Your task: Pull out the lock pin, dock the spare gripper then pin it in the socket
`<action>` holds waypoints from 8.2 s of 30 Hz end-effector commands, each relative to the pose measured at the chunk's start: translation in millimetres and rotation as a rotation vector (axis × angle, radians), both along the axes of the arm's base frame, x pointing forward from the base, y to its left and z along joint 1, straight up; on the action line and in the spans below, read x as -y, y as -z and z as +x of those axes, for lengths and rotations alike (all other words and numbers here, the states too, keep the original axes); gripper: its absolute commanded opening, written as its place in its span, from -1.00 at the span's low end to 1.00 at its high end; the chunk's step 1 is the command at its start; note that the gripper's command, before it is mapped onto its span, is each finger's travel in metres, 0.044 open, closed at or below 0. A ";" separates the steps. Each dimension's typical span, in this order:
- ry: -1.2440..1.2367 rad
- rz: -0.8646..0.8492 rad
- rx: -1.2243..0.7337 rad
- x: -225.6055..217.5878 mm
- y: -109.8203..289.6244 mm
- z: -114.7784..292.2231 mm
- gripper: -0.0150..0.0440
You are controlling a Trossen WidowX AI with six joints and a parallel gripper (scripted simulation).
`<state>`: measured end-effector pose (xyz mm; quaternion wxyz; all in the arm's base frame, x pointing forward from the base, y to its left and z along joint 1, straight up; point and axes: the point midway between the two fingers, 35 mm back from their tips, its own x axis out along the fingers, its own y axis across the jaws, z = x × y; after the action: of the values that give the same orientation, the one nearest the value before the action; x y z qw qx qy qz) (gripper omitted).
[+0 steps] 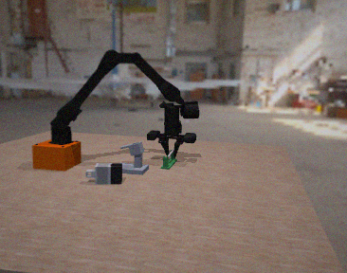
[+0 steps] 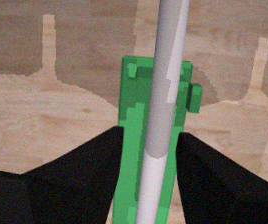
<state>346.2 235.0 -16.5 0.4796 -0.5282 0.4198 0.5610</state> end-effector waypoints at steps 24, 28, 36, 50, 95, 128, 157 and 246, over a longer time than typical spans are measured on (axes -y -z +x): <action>0.000 -0.012 -0.020 3.4 -19.3 -5.4 -0.49; 0.000 -0.017 -0.027 4.6 -24.2 -7.2 -0.49; 0.000 -0.028 -0.043 7.0 -23.5 -11.0 -0.49; -0.004 -0.030 -0.042 28.5 -28.5 -0.5 -0.49; -0.012 -0.033 -0.050 59.2 3.2 12.5 -0.49; -0.008 -0.031 -0.046 58.8 -0.8 13.1 0.58; -0.008 -0.055 -0.099 65.3 -55.4 -1.2 1.00; 1.268 -0.058 -0.044 332.2 -30.8 -68.2 1.00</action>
<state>278.9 -96.6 20.2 0.6963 -0.1784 0.6741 0.1698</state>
